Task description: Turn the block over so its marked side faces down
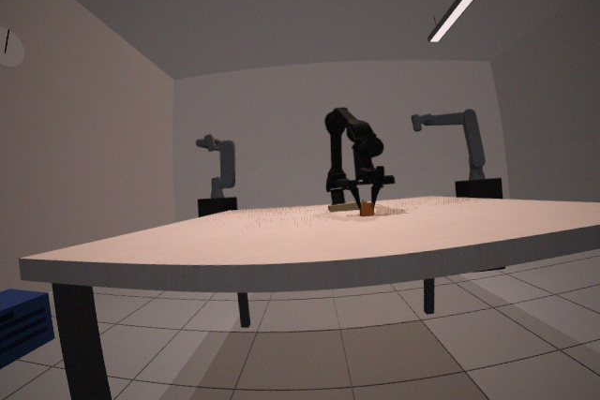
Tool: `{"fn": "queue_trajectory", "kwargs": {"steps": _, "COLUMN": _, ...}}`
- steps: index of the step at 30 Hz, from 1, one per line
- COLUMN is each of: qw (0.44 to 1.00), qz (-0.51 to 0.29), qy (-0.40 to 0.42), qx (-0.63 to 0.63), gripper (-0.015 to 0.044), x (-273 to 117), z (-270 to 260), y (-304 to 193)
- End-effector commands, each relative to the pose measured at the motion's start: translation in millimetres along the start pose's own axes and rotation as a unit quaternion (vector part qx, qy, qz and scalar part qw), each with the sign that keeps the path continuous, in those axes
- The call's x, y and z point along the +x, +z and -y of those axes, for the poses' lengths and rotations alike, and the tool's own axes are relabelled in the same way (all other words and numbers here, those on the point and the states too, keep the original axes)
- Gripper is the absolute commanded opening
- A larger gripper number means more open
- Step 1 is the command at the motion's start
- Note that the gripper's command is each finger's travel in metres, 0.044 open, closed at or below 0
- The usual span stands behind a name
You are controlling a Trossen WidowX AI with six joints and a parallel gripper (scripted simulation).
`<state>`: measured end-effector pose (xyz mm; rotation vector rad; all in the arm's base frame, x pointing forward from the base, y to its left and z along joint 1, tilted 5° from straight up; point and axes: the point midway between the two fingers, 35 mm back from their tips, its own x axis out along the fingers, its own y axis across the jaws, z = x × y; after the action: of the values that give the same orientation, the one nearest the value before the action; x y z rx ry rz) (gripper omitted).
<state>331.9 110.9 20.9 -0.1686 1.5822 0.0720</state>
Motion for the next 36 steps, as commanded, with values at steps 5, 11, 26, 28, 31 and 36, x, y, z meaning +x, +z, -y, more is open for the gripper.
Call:
{"fn": "queue_trajectory", "kwargs": {"steps": 5, "qw": 1.0, "qz": 0.0, "qy": -0.002, "qx": -0.002, "gripper": 0.0097, "x": 0, "z": 1, "y": 0}}
{"fn": "queue_trajectory", "kwargs": {"steps": 11, "qw": 1.0, "qz": 0.0, "qy": -0.002, "qx": -0.002, "gripper": 0.0038, "x": 0, "z": 0, "y": 0}}
{"fn": "queue_trajectory", "kwargs": {"steps": 26, "qw": 1.0, "qz": 0.02, "qy": -0.002, "qx": -0.003, "gripper": 0.0, "x": -28, "z": 0, "y": 1}}
{"fn": "queue_trajectory", "kwargs": {"steps": 28, "qw": 0.999, "qz": 0.036, "qy": -0.002, "qx": -0.003, "gripper": 0.0, "x": -27, "z": 0, "y": 1}}
{"fn": "queue_trajectory", "kwargs": {"steps": 31, "qw": 0.998, "qz": 0.059, "qy": -0.003, "qx": -0.004, "gripper": 0.0, "x": -25, "z": 0, "y": 2}}
{"fn": "queue_trajectory", "kwargs": {"steps": 36, "qw": 0.995, "qz": 0.099, "qy": -0.003, "qx": -0.005, "gripper": 0.0, "x": -23, "z": -1, "y": 2}}
